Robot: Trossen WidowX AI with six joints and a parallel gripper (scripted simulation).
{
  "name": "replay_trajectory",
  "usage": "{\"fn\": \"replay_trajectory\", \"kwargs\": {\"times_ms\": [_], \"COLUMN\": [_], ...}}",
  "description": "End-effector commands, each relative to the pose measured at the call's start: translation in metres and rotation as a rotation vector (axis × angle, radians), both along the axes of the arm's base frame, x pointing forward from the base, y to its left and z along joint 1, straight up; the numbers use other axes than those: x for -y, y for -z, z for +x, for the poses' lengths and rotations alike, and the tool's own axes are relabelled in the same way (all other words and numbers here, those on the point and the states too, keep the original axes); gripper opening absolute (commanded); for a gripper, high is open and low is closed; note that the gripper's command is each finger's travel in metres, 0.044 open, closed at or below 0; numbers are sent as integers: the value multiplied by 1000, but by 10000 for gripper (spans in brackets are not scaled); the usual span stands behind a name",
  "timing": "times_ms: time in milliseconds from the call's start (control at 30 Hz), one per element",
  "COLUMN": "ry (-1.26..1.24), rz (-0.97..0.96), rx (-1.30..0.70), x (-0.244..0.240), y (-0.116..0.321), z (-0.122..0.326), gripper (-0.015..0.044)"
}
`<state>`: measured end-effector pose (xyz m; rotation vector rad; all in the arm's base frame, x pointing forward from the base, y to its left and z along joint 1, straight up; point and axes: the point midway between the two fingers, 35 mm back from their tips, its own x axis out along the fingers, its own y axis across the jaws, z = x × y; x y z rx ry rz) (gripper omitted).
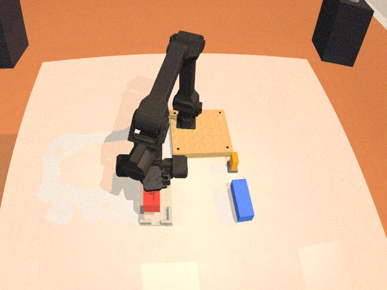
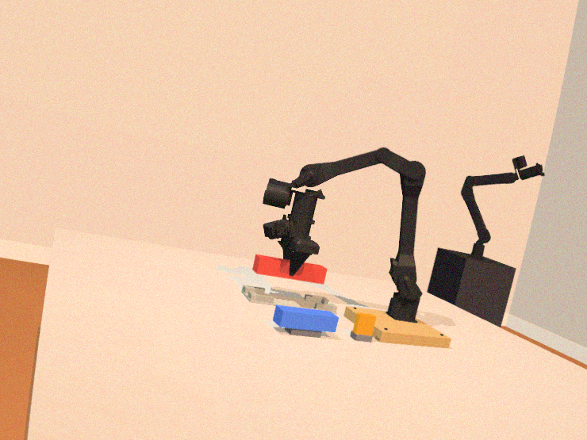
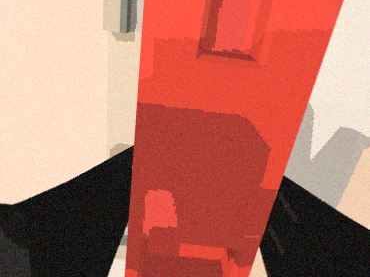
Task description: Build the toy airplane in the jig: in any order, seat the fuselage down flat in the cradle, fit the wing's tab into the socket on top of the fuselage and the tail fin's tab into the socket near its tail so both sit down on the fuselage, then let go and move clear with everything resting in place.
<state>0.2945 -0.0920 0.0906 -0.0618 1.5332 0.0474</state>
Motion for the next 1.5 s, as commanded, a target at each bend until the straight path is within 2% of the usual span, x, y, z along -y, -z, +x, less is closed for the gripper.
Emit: {"fn": "replay_trajectory", "kwargs": {"times_ms": [0, 133, 800, 1467], "ry": [-4, -4, -4, -4], "rz": [4, 4, 4, 4], "rx": [-9, -9, -9, -9], "x": [3, 3, 3, 3], "y": [4, 4, 5, 37], "z": [-1, -1, -1, 0], "gripper": [105, 195, 195, 195]}}
